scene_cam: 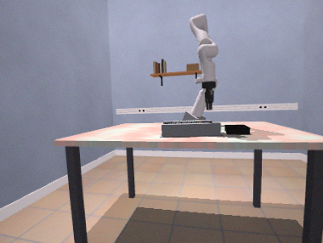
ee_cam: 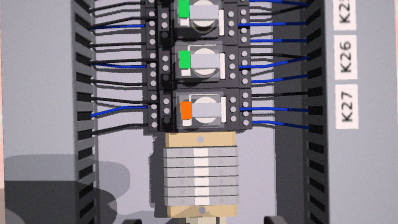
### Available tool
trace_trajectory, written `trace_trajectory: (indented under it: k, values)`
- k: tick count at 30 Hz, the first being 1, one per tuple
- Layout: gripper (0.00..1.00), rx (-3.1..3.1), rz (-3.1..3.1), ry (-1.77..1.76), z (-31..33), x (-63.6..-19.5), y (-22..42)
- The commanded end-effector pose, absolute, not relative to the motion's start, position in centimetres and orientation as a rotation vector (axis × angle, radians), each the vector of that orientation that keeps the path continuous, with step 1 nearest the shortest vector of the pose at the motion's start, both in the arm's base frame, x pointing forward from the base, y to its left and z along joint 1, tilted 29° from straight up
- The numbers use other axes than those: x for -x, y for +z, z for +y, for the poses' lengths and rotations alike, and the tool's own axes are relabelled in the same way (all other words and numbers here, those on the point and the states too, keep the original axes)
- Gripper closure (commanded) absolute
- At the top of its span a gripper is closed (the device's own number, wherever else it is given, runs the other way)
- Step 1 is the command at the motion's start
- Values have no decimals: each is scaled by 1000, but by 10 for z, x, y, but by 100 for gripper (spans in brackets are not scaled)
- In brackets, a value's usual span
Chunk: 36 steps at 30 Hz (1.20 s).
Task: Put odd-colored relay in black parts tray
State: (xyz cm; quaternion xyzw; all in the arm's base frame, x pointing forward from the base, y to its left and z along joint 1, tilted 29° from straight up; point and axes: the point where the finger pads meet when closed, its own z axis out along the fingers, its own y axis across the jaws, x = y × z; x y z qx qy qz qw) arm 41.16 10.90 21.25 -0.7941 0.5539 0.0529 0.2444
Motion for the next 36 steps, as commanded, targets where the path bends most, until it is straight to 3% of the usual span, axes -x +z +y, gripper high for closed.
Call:
trace_trajectory:
  k: [1,36]
  values:
    - [39,2168,1513,143,109,-412,213]
    - [39,2168,1513,143,89,-421,205]
